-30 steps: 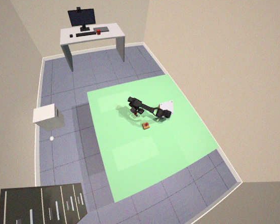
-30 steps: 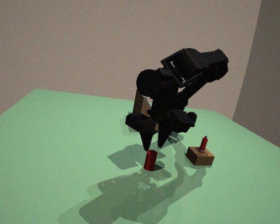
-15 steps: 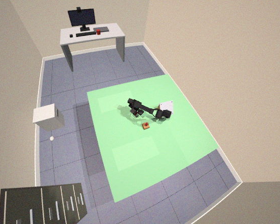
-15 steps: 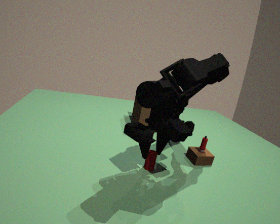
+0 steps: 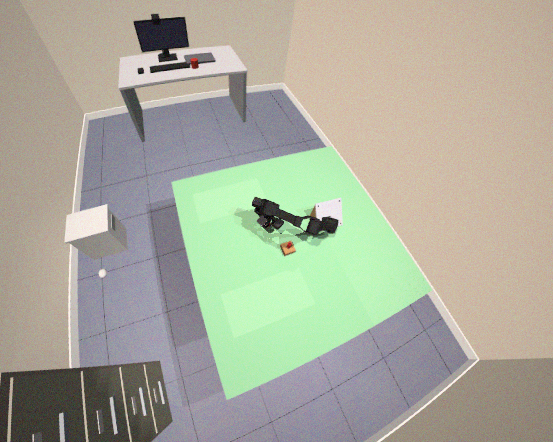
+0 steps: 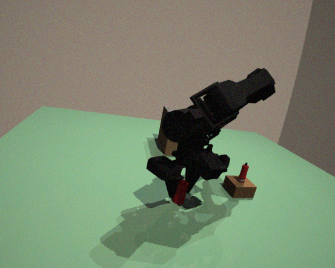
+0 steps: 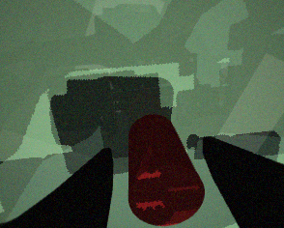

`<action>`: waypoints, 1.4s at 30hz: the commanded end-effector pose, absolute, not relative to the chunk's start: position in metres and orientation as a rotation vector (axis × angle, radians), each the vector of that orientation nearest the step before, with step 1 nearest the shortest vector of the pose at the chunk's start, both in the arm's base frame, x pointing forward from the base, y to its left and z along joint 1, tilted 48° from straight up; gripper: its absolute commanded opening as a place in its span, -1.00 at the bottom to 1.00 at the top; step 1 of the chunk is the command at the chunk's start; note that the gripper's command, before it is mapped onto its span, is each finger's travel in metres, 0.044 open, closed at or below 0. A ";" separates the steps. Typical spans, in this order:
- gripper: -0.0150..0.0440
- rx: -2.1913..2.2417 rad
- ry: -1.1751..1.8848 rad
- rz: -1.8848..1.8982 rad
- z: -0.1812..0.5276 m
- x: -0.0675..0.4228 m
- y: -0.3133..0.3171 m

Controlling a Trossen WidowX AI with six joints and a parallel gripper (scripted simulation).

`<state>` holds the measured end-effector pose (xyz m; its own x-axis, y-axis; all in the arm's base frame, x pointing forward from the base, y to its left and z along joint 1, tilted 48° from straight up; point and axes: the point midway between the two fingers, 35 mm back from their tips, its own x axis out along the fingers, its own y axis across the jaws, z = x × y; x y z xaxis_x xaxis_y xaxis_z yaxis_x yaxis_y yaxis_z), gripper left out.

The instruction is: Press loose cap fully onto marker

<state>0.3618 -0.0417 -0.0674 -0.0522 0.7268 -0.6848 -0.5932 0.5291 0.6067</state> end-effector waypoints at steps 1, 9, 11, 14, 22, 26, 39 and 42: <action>0.18 0.146 1.216 1.077 -0.069 0.360 -0.040; -0.14 0.146 1.216 1.077 -0.069 0.360 -0.040; -0.18 0.146 1.216 1.077 -0.069 0.360 -0.040; -0.38 0.146 1.216 1.077 -0.068 0.361 -0.041; -0.49 0.145 1.217 1.075 -0.055 0.363 -0.056; -0.49 0.145 1.218 1.075 -0.048 0.363 -0.064; -0.49 0.145 1.218 1.075 -0.028 0.363 -0.085; -0.49 0.144 1.220 1.075 -0.026 0.363 -0.084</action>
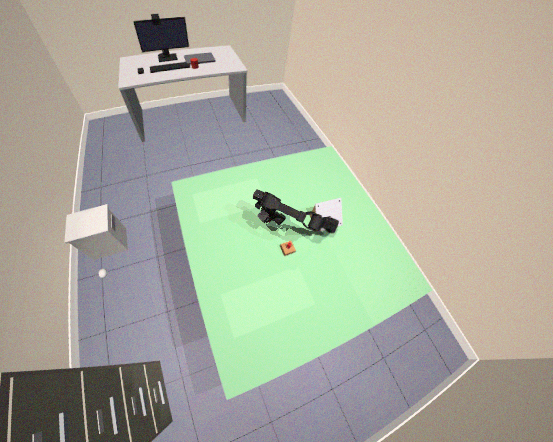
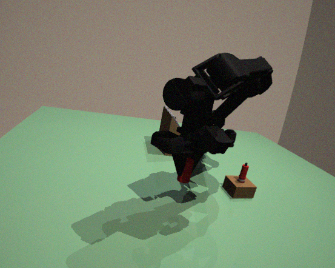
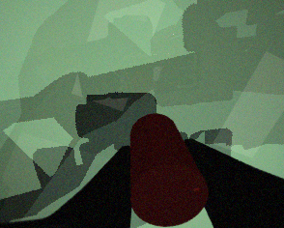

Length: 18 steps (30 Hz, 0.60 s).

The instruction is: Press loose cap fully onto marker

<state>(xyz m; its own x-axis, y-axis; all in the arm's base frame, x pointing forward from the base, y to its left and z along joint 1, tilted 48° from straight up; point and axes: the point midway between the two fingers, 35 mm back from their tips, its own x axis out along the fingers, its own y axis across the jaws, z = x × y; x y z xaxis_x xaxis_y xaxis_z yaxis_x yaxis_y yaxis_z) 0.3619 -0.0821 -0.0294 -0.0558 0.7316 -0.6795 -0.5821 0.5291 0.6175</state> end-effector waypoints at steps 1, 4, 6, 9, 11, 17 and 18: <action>-0.49 0.144 1.221 1.075 -0.024 0.362 -0.083; -0.49 0.142 1.227 1.074 -0.016 0.360 -0.080; -0.49 0.141 1.232 1.073 -0.011 0.359 -0.078; -0.49 0.141 1.234 1.073 -0.001 0.357 -0.074; -0.49 0.141 1.233 1.073 0.006 0.355 -0.071; -0.49 0.143 1.232 1.073 0.026 0.351 -0.063; -0.49 0.143 1.232 1.073 0.029 0.350 -0.061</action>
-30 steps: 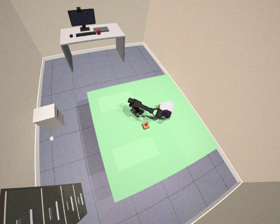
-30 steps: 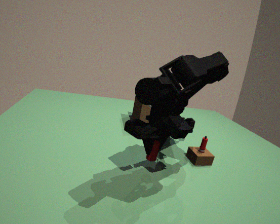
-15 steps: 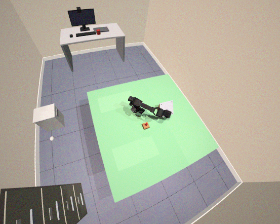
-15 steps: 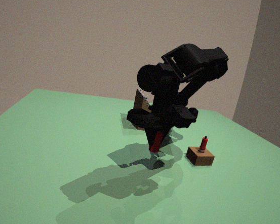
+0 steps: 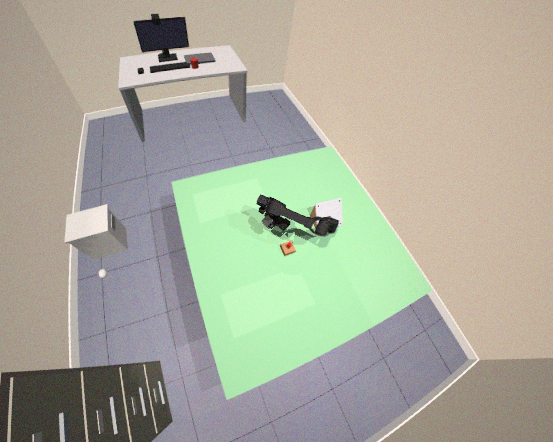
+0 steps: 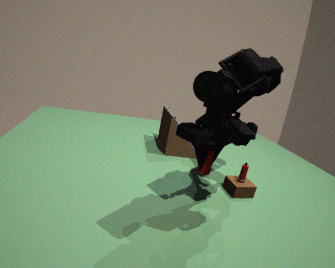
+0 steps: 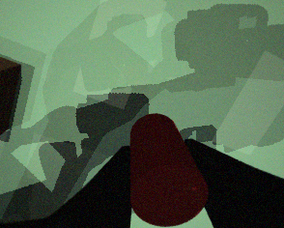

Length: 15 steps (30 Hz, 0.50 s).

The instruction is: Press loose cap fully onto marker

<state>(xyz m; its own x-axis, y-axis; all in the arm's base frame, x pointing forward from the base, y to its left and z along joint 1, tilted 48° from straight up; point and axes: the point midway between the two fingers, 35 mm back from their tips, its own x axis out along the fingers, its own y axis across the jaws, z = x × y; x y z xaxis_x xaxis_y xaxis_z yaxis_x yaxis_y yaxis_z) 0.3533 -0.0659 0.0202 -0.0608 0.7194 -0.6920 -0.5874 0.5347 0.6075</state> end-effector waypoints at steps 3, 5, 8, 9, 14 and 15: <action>-0.49 0.144 1.231 1.073 0.038 0.347 -0.057; -0.49 0.144 1.231 1.073 0.045 0.345 -0.054; -0.49 0.145 1.230 1.074 0.054 0.342 -0.050; -0.49 0.145 1.230 1.074 0.057 0.341 -0.048; -0.49 0.146 1.229 1.074 0.072 0.335 -0.040; -0.49 0.147 1.229 1.075 0.075 0.334 -0.039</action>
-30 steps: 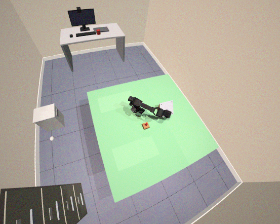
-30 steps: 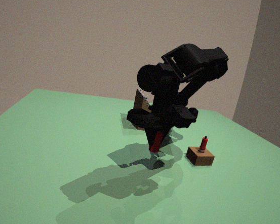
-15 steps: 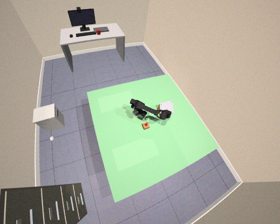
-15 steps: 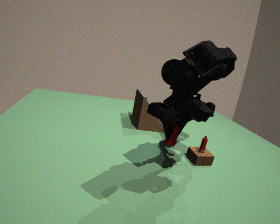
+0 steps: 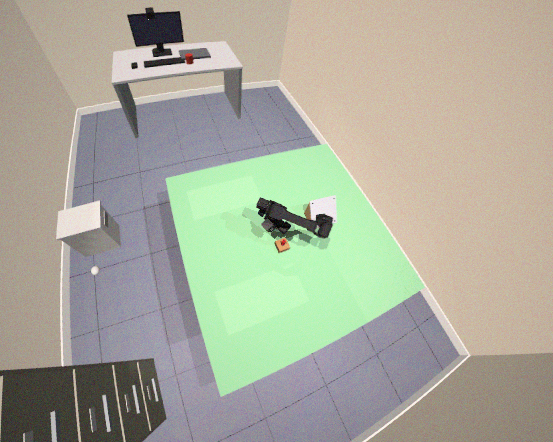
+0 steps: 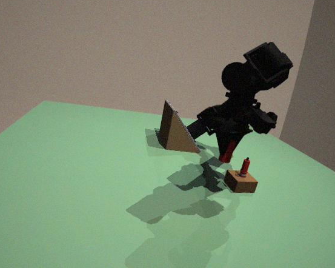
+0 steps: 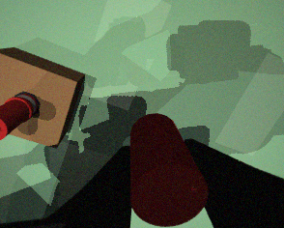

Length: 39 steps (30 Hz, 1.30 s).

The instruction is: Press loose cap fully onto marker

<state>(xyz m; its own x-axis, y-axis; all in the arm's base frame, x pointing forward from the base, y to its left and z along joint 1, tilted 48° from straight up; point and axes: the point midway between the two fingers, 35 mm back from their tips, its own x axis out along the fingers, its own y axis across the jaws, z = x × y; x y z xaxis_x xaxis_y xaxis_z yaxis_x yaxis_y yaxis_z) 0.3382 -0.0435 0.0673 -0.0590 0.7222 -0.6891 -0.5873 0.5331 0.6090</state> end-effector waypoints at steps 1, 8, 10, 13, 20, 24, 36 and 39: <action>-0.49 0.147 1.228 1.075 0.078 0.333 -0.037; -0.49 0.149 1.227 1.076 0.097 0.323 -0.026; -0.49 0.149 1.226 1.076 0.103 0.320 -0.023; -0.49 0.150 1.226 1.077 0.111 0.315 -0.019; -0.49 0.153 1.224 1.078 0.128 0.303 -0.008; -0.49 0.154 1.223 1.079 0.138 0.295 -0.002; -0.49 0.155 1.222 1.080 0.140 0.290 0.007; -0.49 0.155 1.222 1.080 0.138 0.290 0.008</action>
